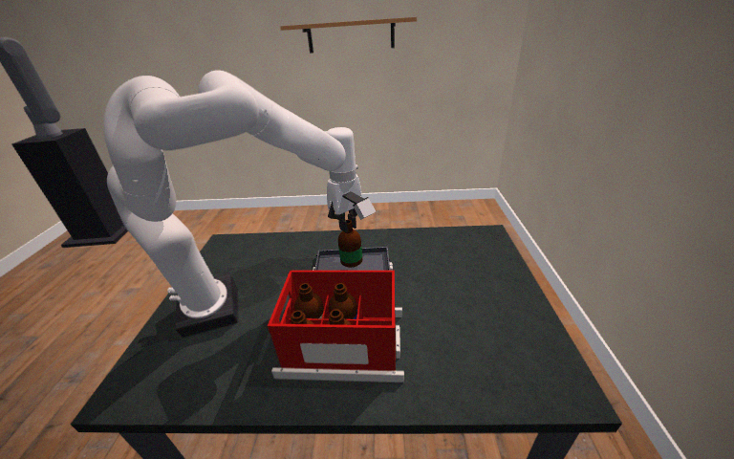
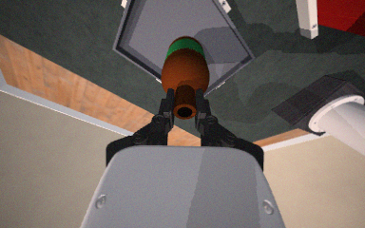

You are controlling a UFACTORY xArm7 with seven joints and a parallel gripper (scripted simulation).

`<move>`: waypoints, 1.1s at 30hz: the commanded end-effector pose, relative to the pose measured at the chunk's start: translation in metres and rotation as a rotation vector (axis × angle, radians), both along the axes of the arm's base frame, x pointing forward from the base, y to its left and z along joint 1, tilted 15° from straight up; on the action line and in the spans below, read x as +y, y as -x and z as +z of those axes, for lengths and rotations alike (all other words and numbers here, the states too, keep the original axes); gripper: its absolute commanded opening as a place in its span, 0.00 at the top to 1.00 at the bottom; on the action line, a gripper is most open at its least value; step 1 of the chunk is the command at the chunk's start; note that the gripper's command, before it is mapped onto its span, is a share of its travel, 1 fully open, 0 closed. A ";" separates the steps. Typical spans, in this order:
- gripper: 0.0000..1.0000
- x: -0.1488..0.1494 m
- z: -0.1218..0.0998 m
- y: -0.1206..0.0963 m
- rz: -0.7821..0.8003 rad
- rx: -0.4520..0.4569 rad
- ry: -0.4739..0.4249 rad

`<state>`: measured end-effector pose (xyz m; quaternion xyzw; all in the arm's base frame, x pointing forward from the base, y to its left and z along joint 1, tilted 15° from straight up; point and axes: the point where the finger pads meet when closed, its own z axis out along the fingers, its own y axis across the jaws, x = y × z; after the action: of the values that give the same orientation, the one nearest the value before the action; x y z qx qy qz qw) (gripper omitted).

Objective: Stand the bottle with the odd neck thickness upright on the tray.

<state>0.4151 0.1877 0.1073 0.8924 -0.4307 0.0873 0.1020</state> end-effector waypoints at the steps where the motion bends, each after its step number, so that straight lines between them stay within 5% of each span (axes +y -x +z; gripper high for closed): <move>1: 1.00 0.001 -0.002 -0.001 0.001 -0.004 -0.003; 33: 1.00 -0.002 -0.014 -0.002 0.001 -0.004 -0.003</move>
<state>0.4164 0.1839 0.0921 0.8925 -0.4307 0.0874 0.1019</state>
